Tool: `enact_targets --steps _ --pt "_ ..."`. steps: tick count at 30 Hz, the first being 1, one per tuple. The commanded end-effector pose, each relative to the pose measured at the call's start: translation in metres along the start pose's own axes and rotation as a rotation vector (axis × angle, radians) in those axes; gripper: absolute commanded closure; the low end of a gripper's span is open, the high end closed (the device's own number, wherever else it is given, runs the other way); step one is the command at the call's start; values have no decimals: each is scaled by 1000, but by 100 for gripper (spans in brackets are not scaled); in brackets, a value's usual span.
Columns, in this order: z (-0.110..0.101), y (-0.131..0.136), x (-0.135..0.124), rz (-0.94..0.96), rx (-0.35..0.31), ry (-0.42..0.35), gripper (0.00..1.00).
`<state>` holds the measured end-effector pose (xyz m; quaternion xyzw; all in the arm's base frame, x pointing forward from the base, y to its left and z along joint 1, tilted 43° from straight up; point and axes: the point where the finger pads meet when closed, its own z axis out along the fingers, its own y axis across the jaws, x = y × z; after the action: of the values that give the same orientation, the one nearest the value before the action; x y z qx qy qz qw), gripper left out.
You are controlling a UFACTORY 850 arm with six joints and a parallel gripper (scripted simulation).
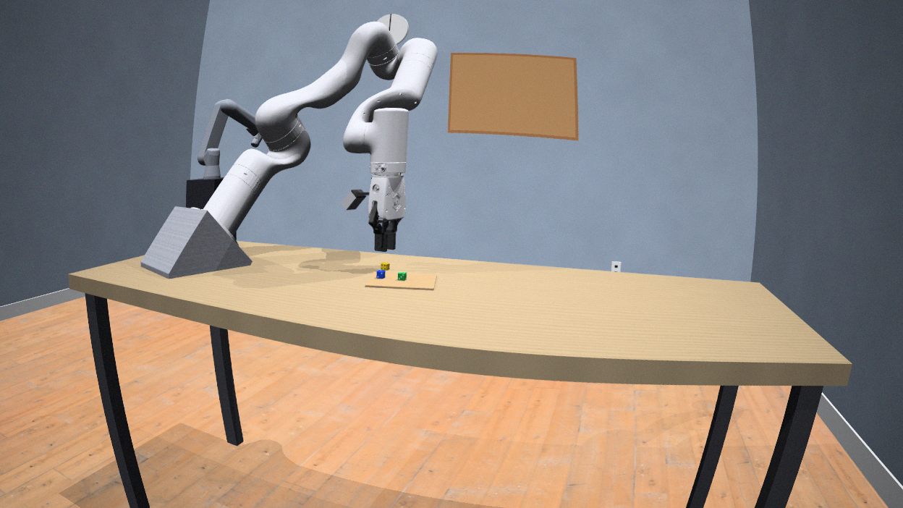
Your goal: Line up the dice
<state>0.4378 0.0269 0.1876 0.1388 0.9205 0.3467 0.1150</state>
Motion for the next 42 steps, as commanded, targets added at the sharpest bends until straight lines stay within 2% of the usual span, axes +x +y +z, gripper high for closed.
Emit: enact_targets --steps 1,19,42 --pt "6 0 -1 -1 0 -1 69" --pt "22 1 -1 -1 0 -1 69" --pt "24 1 -1 -1 0 -1 69"
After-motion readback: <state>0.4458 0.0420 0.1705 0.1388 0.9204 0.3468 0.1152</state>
